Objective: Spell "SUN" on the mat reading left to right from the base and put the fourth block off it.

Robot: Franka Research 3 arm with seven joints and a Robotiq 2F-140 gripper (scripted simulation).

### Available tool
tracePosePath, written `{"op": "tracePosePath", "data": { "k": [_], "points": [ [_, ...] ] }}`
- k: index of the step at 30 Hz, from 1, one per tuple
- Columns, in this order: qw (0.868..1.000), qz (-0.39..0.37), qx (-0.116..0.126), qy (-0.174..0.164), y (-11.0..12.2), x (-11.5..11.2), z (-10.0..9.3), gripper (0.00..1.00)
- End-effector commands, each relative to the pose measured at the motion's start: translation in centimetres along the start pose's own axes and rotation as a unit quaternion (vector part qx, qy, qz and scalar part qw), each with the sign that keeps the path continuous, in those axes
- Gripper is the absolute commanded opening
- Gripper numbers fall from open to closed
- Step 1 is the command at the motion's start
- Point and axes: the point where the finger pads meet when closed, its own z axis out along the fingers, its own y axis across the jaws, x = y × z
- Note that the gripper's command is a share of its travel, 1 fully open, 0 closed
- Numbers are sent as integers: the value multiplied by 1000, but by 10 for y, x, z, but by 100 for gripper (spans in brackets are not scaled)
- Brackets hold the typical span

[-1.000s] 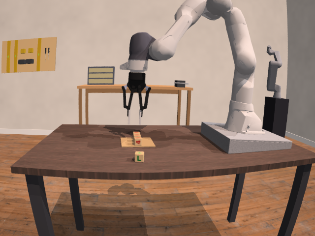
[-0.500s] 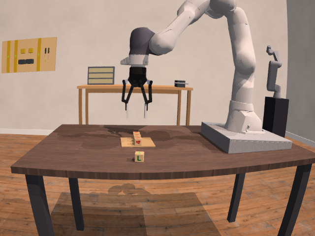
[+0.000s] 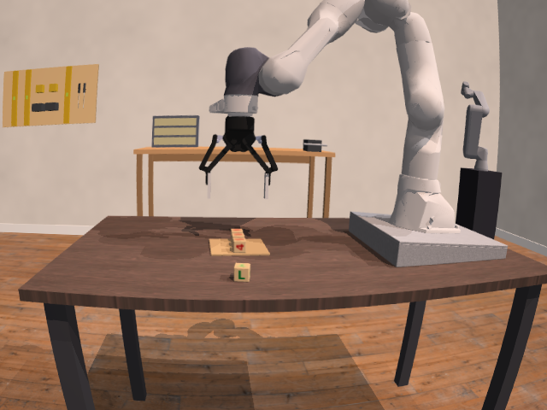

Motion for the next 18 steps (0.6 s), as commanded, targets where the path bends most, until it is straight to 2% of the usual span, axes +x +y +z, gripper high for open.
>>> {"op": "tracePosePath", "data": {
  "k": [1, 10, 18],
  "points": [
    [1000, -2, 0, -1, 0, -1, -1, 100],
    [1000, -2, 0, -1, 0, -1, -7, 100],
    [1000, -2, 0, -1, 0, -1, -37, 100]
  ]
}}
